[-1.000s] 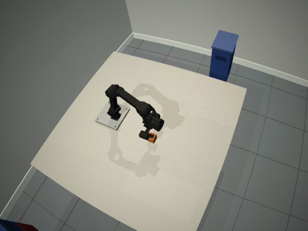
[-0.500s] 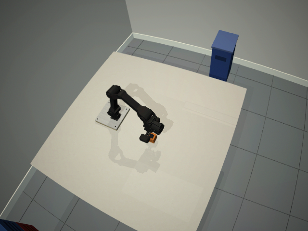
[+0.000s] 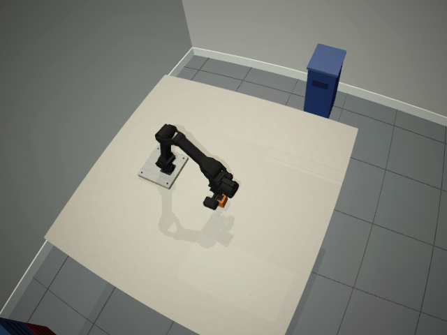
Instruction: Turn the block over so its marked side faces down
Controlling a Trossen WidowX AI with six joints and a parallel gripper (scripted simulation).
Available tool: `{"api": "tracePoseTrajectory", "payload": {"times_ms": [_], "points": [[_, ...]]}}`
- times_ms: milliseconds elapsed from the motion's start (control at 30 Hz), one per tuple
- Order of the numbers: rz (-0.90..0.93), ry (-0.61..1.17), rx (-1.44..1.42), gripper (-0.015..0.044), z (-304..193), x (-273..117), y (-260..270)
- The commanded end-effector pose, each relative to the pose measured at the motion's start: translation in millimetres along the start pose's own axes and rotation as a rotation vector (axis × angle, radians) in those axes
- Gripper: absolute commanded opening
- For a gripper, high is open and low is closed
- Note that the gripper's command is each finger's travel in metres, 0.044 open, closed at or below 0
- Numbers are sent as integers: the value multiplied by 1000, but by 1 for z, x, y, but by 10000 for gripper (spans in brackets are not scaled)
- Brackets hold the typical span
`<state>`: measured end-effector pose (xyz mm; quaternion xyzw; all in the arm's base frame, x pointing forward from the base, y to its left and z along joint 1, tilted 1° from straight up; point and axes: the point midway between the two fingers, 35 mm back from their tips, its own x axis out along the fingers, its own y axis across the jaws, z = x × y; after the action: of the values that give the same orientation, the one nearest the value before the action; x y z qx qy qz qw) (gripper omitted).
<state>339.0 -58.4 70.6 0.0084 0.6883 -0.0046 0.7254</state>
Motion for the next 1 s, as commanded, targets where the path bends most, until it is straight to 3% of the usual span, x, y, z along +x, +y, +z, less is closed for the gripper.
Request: {"api": "tracePoseTrajectory", "payload": {"times_ms": [0,167,433,967], "points": [[-5,2,-5,440,0,7,-1],[-5,2,-5,440,-1,12,-1],[-5,2,-5,230,-1,12,-1],[-5,2,-5,123,-1,12,-1]]}}
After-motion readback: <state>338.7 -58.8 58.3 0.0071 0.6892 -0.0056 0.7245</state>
